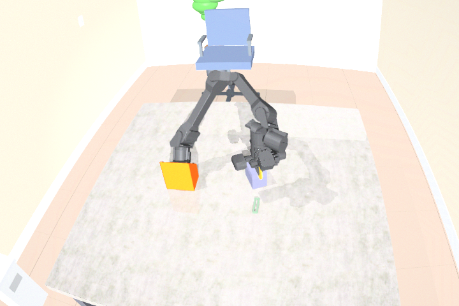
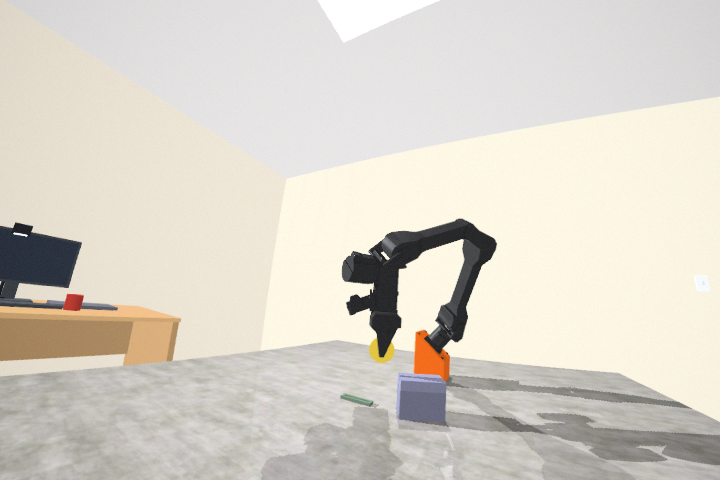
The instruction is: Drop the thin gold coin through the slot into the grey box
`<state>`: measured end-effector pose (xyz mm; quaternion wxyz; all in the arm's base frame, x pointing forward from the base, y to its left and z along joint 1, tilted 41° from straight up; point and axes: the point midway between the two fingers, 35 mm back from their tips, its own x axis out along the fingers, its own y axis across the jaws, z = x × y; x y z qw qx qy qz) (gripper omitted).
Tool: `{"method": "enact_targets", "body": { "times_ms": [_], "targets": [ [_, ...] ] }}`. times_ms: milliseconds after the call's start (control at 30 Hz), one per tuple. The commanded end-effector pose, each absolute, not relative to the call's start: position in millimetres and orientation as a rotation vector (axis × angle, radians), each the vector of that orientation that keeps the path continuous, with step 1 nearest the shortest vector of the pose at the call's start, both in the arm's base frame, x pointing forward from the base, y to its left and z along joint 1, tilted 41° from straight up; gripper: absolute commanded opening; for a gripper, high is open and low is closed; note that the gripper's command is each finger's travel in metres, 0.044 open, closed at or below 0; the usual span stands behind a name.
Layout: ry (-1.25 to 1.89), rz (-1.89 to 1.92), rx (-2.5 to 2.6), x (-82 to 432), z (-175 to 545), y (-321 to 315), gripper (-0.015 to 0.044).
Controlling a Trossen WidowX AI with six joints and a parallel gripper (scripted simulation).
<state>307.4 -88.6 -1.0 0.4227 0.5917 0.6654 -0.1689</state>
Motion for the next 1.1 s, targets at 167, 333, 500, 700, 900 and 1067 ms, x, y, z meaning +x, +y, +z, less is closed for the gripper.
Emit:
{"method": "enact_targets", "body": {
  "times_ms": [167,333,500,700,900,1067],
  "targets": [
    [1.659,-0.419,1.487,306,17,-70,0.0000],
    [1.659,-0.418,1.488,304,25,-60,0.0000],
    [1.660,-0.417,1.489,301,32,-50,0.0000],
    [1.662,-0.415,1.490,297,41,-38,0.0000],
    [1.663,-0.412,1.491,293,49,-26,0.0000],
    [1.666,-0.412,1.491,291,52,-23,0.0004]
  ]
}}
